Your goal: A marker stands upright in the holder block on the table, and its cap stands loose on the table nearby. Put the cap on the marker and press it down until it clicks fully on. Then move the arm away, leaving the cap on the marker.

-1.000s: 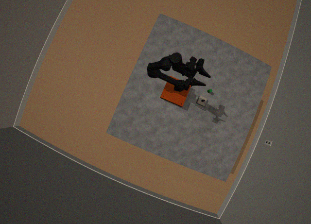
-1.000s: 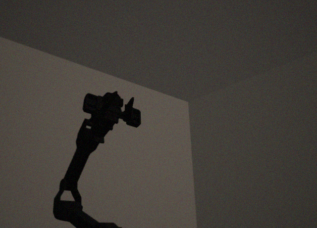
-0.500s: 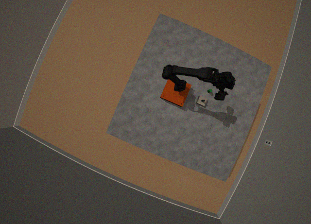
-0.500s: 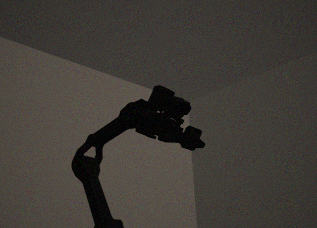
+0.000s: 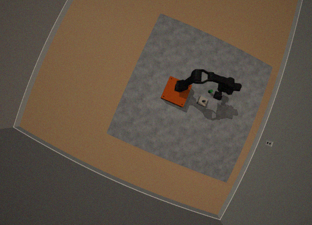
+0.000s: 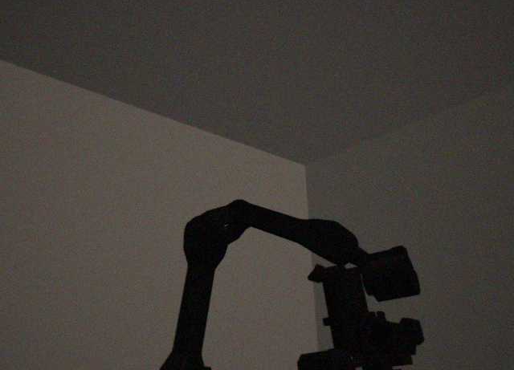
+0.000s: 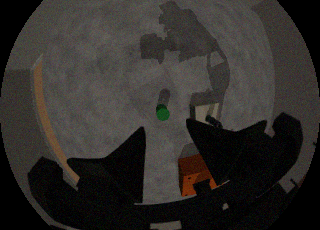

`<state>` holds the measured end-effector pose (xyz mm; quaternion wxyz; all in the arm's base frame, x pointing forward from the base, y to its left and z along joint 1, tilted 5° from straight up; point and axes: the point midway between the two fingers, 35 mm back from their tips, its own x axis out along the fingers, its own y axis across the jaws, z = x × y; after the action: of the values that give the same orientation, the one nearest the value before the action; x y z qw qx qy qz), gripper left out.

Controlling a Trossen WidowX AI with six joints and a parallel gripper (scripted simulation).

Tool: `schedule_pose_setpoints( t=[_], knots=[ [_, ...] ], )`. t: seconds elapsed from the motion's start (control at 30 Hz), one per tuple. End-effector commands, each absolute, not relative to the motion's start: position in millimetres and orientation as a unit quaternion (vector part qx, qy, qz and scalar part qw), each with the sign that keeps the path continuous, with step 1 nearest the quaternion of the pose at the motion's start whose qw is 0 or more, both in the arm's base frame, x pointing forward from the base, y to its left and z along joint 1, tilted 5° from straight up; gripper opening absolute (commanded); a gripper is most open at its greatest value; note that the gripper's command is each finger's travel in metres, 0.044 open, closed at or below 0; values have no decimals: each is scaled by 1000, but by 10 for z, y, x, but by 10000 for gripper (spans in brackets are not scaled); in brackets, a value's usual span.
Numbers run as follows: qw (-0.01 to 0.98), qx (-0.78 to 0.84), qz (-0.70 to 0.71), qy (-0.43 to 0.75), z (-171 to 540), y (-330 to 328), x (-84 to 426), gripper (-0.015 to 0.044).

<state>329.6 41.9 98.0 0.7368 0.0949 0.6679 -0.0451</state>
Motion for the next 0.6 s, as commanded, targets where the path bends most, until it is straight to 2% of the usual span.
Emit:
schedule_pose_setpoints(
  t=[0.0,0.57],
  knots=[
    [694,105,-58,710,708,466,3191,243],
    [693,105,-58,711,205,465,3155,243]
  ],
)
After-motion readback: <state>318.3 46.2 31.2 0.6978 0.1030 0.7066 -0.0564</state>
